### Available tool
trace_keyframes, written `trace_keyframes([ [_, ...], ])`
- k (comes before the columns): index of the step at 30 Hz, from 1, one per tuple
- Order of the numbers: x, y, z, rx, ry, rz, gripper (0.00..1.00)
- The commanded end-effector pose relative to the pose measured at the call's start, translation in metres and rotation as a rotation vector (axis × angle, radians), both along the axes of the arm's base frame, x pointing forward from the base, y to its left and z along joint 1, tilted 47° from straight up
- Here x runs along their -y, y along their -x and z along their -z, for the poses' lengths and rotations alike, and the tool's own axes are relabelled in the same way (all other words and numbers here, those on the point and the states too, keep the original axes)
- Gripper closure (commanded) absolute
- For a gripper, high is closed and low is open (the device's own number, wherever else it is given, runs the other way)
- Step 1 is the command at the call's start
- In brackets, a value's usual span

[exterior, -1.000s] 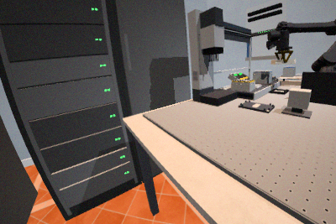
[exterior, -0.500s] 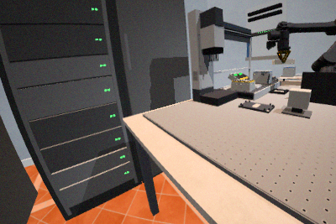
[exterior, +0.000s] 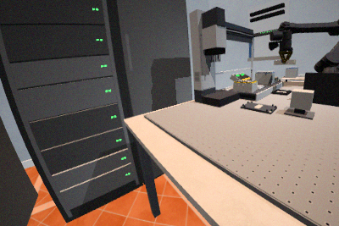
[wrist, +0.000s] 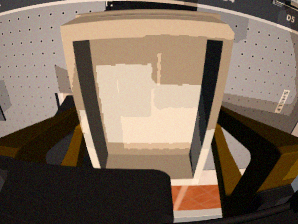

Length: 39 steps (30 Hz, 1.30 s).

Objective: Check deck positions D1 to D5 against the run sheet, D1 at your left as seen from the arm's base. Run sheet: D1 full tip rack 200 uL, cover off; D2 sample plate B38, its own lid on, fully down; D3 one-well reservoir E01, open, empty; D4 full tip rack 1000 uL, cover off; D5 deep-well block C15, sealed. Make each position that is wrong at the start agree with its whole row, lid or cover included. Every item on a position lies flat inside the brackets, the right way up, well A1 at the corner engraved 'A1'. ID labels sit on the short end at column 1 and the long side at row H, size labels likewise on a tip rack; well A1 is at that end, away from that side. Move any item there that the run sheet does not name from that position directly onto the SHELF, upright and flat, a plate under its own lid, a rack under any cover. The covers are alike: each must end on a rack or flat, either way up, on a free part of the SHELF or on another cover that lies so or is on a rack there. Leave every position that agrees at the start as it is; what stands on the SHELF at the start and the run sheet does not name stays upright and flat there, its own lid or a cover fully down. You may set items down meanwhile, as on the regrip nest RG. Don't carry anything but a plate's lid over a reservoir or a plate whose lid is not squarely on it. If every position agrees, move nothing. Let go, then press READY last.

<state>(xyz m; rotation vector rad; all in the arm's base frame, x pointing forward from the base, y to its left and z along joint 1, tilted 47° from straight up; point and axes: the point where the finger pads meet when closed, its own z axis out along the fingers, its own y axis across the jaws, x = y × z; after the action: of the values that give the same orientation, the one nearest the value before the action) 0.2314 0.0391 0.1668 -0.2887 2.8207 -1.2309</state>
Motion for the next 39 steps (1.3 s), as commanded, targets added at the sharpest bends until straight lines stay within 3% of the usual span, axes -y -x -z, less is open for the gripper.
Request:
trace_keyframes([
  [1, -0.004, -0.006, -0.010, 0.075, -0.020, 0.057, 1.00],
  [13, -0.006, -0.007, -0.008, 0.074, -0.025, 0.044, 1.00],
  [18, -0.015, -0.001, 0.010, 0.063, -0.016, 0.038, 1.00],
  [25, -0.016, -0.005, 0.011, 0.074, -0.021, 0.062, 1.00],
  [26, -0.023, -0.018, -0.001, 0.111, -0.050, 0.066, 1.00],
  [39, -0.026, -0.049, 0.001, 0.089, -0.037, 0.050, 1.00],
])
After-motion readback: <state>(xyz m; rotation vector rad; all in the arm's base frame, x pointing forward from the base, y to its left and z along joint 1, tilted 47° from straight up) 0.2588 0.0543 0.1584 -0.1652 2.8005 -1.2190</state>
